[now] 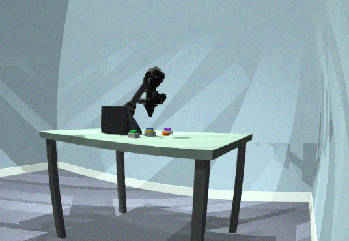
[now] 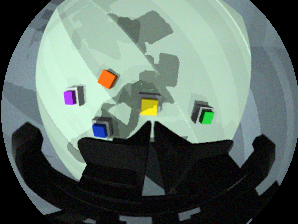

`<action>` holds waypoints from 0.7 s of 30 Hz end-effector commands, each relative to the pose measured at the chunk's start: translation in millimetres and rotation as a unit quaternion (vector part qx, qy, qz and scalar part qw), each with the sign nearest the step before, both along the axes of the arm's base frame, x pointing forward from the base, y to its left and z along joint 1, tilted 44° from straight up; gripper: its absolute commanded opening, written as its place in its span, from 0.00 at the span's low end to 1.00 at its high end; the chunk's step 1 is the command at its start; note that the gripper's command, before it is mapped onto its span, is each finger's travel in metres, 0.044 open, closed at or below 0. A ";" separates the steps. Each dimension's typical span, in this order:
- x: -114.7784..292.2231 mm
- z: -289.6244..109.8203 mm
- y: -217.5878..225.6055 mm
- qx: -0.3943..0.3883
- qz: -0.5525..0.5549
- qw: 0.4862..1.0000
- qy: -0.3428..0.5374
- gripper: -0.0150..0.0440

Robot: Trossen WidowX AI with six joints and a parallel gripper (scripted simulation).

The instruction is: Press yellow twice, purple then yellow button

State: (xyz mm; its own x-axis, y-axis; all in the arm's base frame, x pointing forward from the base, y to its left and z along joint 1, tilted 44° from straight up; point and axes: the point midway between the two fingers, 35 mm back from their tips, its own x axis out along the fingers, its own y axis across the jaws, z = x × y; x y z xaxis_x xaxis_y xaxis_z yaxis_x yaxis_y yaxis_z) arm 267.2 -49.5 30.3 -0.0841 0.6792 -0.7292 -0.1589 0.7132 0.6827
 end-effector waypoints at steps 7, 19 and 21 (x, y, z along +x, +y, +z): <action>8.6 61.8 37.0 -0.010 -0.001 1.000 0.000 0.29; -21.2 149.5 131.4 0.003 0.002 1.000 0.001 0.29; -21.2 148.0 132.8 0.003 0.002 1.000 0.001 0.29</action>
State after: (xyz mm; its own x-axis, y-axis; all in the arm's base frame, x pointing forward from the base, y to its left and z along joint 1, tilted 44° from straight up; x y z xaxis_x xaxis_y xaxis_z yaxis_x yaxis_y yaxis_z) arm 248.0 78.4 177.3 -0.0829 0.6783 -0.7301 -0.1756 0.7112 0.6807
